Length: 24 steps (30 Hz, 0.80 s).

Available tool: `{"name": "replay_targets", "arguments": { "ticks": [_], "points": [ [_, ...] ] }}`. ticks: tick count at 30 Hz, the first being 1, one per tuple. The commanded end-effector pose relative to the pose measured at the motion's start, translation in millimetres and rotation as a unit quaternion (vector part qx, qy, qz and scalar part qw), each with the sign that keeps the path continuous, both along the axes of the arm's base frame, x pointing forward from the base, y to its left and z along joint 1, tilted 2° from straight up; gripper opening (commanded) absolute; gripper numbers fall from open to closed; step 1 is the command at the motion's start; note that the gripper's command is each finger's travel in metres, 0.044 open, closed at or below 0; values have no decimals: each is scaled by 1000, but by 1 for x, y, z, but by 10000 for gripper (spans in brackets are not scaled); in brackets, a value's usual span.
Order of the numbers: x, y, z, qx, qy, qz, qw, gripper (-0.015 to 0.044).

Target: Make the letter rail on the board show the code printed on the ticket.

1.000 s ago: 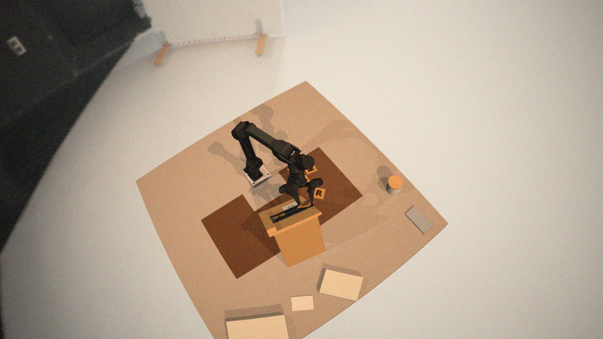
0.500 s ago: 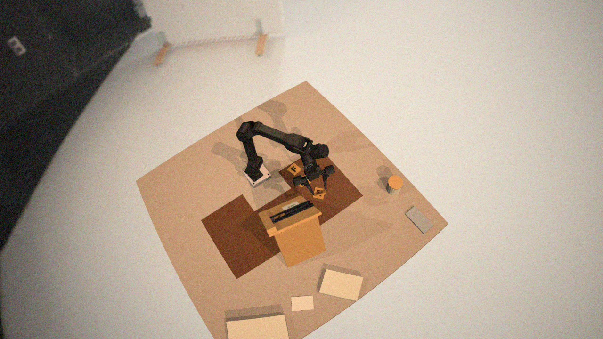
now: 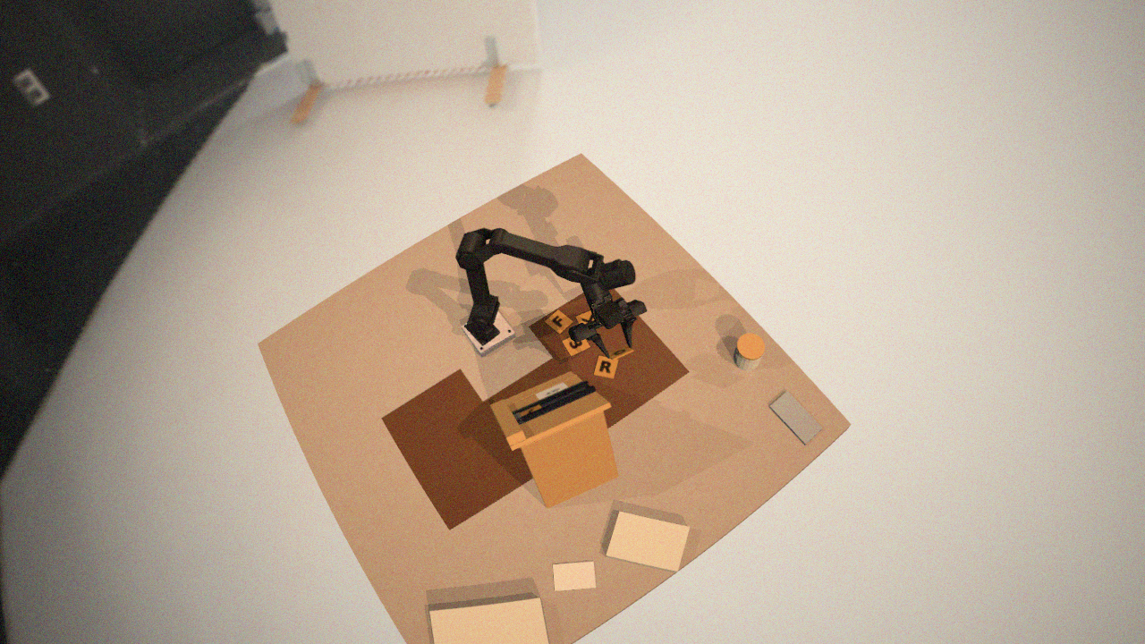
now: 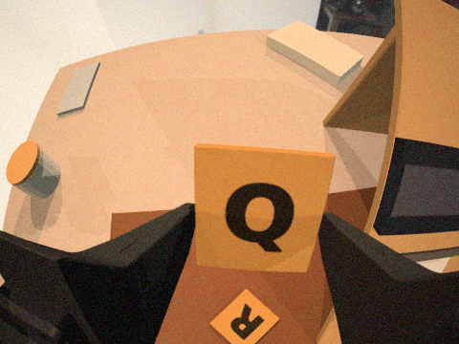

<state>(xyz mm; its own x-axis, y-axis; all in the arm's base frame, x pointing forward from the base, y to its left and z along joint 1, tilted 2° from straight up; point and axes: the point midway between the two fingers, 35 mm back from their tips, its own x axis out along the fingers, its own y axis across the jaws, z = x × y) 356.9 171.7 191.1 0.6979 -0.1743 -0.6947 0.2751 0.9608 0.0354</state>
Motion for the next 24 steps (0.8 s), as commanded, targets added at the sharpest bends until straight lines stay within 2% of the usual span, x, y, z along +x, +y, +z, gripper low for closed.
{"name": "replay_targets", "arguments": {
  "ticks": [1, 5, 24],
  "points": [
    [17, -4, -19, -6, 3, 2, 1000, 0],
    [31, -8, -34, -6, 3, 2, 1000, 0],
    [29, -11, -31, -6, 3, 2, 1000, 0]
  ]
}}
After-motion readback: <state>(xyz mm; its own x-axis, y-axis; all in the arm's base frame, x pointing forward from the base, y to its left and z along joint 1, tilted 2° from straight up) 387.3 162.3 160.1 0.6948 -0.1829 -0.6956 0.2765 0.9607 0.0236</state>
